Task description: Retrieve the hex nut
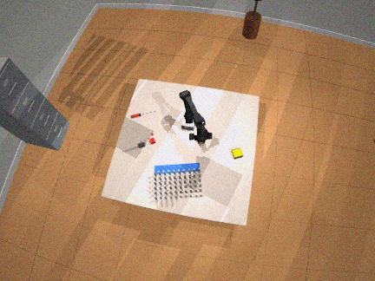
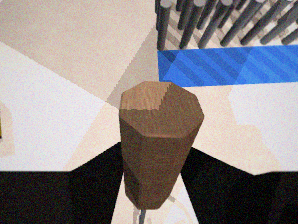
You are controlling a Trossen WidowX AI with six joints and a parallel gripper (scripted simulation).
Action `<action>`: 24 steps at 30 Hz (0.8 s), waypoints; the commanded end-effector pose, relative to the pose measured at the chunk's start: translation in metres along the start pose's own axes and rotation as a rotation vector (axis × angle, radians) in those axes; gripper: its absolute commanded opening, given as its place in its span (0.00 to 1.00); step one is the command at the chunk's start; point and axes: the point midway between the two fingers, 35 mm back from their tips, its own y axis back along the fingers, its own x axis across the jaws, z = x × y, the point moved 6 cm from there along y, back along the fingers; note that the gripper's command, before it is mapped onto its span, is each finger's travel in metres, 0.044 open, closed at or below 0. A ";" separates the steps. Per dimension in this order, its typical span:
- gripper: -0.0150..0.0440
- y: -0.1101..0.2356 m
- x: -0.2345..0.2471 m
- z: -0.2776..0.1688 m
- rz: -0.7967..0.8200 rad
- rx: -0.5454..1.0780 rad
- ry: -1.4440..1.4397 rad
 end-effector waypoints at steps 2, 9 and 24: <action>0.25 0.003 -0.010 0.000 0.005 -0.005 -0.194; 0.25 0.004 -0.023 0.001 0.003 -0.007 -0.436; 0.25 0.006 -0.049 -0.001 0.001 -0.016 -0.955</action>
